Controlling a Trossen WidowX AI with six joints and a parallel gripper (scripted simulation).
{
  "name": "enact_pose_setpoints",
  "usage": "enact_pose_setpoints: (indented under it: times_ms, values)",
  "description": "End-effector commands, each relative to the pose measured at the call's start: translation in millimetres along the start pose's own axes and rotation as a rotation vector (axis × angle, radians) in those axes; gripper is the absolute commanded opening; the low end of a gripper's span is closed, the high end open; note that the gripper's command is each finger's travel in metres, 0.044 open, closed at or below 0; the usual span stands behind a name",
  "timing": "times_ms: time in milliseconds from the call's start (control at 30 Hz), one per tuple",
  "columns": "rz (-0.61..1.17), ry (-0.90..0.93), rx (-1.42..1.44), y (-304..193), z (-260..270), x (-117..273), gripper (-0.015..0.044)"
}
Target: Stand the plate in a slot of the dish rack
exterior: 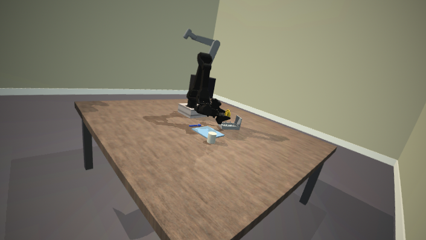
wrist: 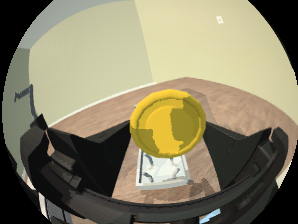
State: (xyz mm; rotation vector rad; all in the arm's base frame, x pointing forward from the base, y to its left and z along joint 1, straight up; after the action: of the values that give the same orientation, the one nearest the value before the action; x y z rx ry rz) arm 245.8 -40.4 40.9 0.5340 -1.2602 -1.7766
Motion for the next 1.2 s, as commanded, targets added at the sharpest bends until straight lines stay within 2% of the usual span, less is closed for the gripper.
enact_pose_setpoints:
  times_ms: [0, 267, 1167]
  values:
    - [-0.057, 0.012, 0.079, -4, 4, 5, 0.0000]
    - [-0.128, 0.041, 0.174, -7, 11, 7, 0.0000]
    - [-0.092, 0.042, 0.140, -22, 3, -1, 0.0000]
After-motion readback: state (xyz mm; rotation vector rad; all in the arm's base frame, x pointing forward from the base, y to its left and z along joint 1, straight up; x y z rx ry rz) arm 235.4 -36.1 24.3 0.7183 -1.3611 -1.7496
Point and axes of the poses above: the point midway between the two fingers, 35 mm back from their tips, its own x axis back along the fingers, its own z axis across the jaws, y = z × x, the point moved 6 cm from there along x, back along the fingers, and after that the axes turned 14 degrees about -x, right-handed, at the moved point
